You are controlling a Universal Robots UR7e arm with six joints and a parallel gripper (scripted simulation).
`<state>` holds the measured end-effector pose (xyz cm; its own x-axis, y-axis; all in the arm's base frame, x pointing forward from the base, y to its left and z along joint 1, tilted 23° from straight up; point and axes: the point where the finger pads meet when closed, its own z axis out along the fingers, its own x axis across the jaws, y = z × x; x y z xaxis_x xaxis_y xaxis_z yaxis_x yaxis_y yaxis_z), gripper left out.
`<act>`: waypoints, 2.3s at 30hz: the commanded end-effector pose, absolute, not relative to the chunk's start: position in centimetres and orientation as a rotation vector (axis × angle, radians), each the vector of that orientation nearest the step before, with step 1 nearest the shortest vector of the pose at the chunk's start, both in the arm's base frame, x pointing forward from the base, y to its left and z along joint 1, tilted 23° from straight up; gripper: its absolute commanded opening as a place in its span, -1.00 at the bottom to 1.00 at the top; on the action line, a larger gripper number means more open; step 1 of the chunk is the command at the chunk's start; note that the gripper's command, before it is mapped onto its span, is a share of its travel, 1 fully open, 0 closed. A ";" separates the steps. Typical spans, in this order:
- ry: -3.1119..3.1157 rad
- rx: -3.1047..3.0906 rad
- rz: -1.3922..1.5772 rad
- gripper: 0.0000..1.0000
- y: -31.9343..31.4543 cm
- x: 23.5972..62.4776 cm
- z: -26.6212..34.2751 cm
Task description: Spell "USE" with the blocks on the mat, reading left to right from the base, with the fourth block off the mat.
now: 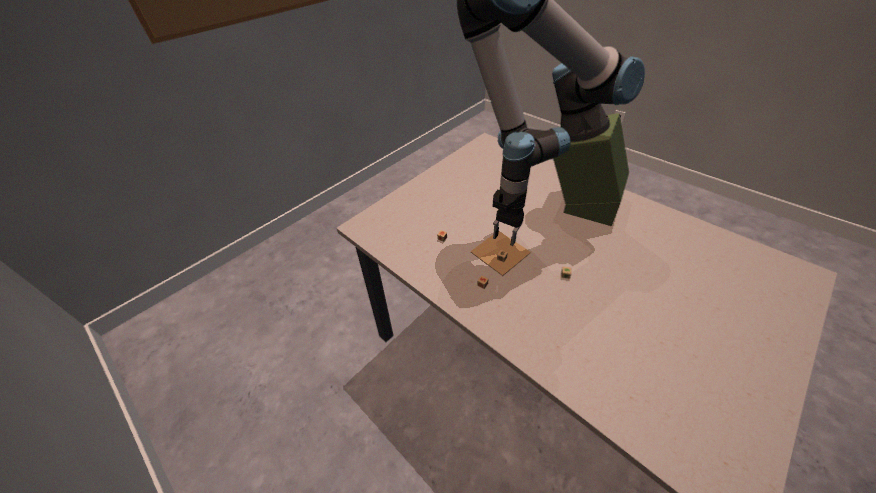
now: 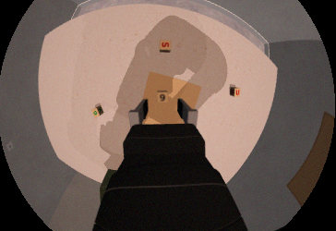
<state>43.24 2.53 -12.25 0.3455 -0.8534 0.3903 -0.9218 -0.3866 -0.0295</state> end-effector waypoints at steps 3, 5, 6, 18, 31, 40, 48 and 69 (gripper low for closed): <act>-1.613 2.410 0.516 1.00 2.5 43.3 -12.2; -1.613 2.410 0.516 1.00 2.5 43.3 -12.2; -1.613 2.410 0.516 1.00 2.5 43.3 -12.2; -1.613 2.410 0.516 1.00 2.5 43.3 -12.2; -1.613 2.410 0.516 1.00 2.4 43.3 -12.5; -1.613 2.410 0.516 1.00 2.2 43.5 -13.2; -1.613 2.410 0.516 1.00 1.8 43.6 -14.1; -1.613 2.410 0.516 1.00 0.9 44.1 -16.5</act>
<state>43.98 1.06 -16.13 0.3455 -0.8535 0.3902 -0.9218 -0.3866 -0.0294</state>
